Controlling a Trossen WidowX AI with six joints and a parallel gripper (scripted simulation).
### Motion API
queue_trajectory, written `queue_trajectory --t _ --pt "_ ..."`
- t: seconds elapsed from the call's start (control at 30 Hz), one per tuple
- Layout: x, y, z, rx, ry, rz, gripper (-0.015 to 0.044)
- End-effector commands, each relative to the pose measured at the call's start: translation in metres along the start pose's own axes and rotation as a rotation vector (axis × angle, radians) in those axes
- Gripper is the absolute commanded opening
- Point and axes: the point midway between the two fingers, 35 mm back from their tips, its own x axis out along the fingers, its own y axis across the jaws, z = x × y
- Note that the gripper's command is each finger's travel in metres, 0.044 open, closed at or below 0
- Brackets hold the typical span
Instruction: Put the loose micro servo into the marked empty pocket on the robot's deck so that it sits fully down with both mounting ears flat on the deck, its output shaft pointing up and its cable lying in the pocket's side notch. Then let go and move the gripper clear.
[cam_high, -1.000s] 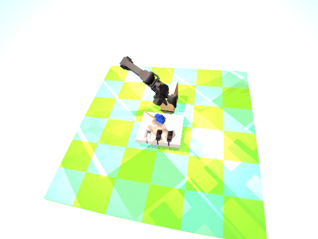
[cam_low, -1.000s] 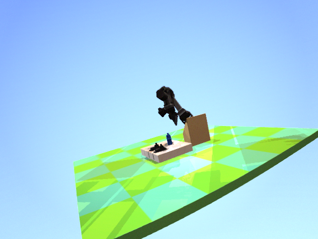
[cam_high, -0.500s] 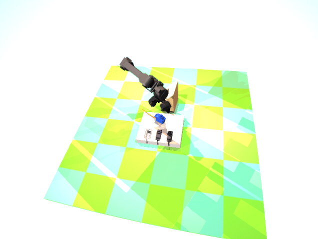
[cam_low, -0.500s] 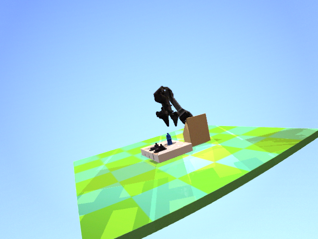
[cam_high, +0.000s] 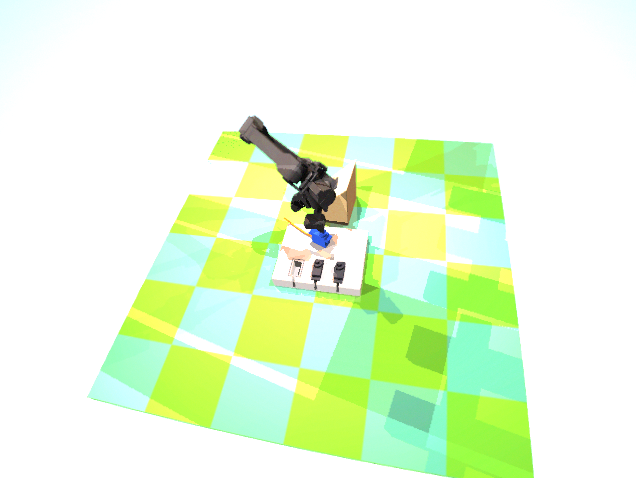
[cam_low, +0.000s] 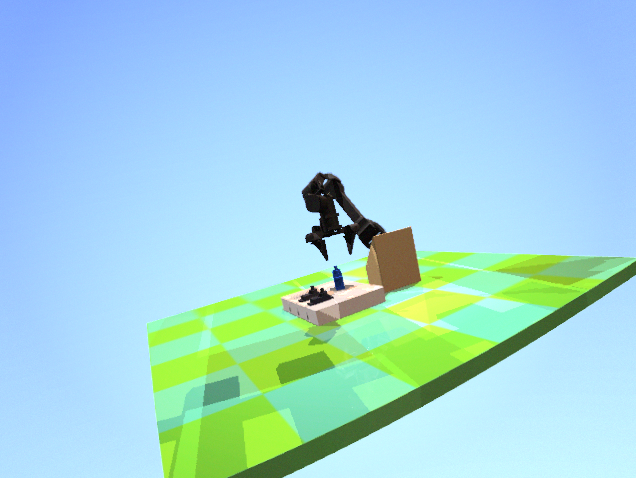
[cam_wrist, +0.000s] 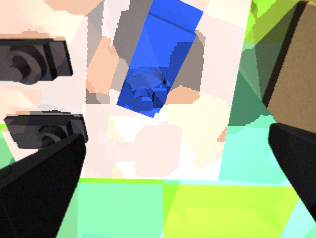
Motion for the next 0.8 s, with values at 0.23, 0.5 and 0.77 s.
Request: queue_trajectory --t 0.23,0.5,0.77 --pt "0.006 0.006 0.021 0.346 -0.119 -0.018 0.044" --pt "0.007 0.007 0.028 0.45 -0.155 -0.016 0.044" --pt "0.03 0.006 0.031 0.45 -0.156 -0.015 0.044"
